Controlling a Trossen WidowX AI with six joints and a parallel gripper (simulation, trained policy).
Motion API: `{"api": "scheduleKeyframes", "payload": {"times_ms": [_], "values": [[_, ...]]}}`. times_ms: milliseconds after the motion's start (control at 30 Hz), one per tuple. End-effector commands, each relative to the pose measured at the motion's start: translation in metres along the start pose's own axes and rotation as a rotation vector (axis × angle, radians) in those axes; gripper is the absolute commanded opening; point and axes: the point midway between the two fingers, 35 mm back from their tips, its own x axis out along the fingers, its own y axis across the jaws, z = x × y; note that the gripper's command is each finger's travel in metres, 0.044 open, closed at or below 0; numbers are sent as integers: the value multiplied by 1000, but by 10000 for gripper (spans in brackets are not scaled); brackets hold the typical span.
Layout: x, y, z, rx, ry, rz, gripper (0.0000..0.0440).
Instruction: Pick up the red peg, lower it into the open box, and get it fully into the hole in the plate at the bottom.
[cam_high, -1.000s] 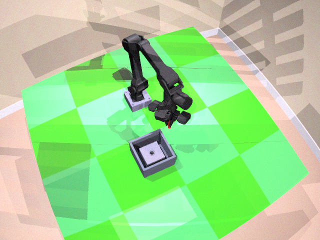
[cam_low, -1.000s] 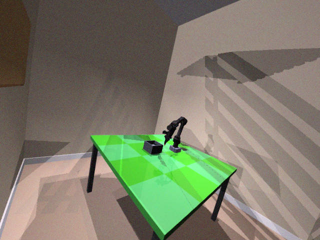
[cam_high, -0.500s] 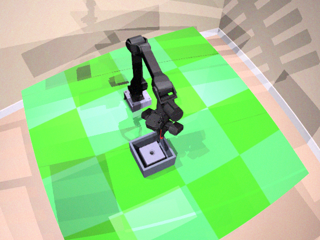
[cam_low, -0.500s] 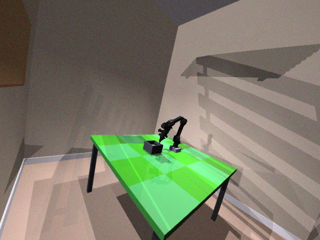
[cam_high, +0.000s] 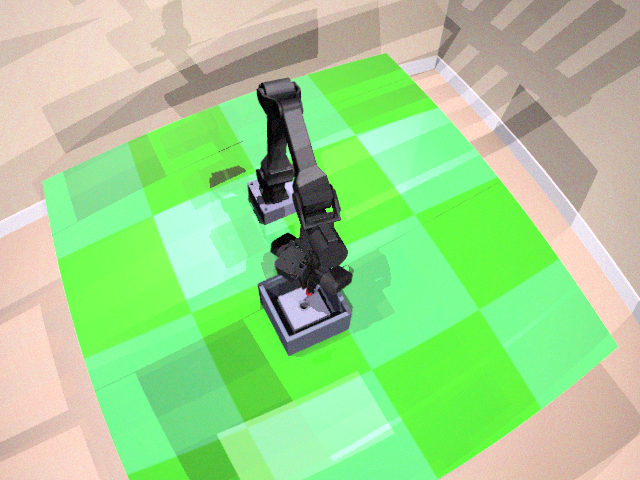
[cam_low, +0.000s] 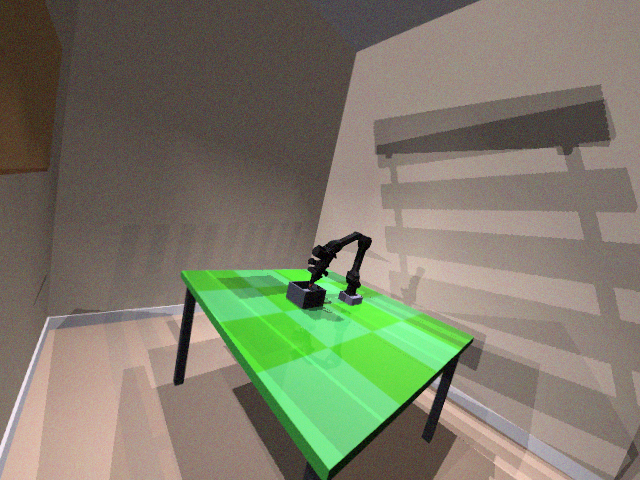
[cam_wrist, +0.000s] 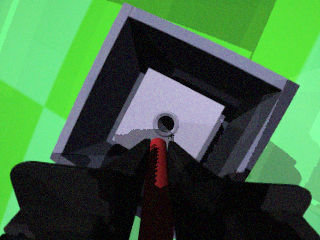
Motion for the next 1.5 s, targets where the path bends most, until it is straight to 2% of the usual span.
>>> {"api": "scheduleKeyframes", "payload": {"times_ms": [0,267,333,533,667,733,1100,1467], "values": [[8,3,8,8,12,0,10],[31,0,9,6,46,-35,11],[37,-1,9,0,53,-47,24],[49,-4,11,-36,68,-78,155],[52,-4,14,-54,75,-104,165],[53,1,20,-59,68,-98,186],[57,22,51,-89,36,-80,440],[51,41,90,-72,-54,-25,440]]}}
